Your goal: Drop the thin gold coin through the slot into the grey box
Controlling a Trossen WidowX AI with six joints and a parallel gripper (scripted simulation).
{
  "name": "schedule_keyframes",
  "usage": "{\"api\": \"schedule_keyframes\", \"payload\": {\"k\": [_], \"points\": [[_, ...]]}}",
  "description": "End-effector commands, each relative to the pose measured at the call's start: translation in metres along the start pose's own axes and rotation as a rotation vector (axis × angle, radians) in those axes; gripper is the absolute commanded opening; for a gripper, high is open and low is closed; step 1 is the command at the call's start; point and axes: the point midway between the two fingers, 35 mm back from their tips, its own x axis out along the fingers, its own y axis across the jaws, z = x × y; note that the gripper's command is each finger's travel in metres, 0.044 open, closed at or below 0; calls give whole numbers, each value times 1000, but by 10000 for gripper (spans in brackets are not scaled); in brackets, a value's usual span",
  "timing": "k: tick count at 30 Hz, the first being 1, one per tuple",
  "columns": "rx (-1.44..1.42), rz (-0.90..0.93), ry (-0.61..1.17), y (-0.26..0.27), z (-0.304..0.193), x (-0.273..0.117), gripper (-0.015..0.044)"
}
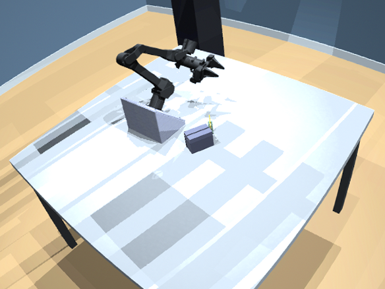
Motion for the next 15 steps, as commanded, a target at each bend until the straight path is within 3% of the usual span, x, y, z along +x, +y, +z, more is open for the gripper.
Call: {"api": "schedule_keyframes", "payload": {"k": [1, 9, 15], "points": [[6, 4, -4, 0, 0, 1, 374], [351, 296, -185, 24, 24, 38, 164], [793, 703, -237, 69, 42, 56, 161]]}}
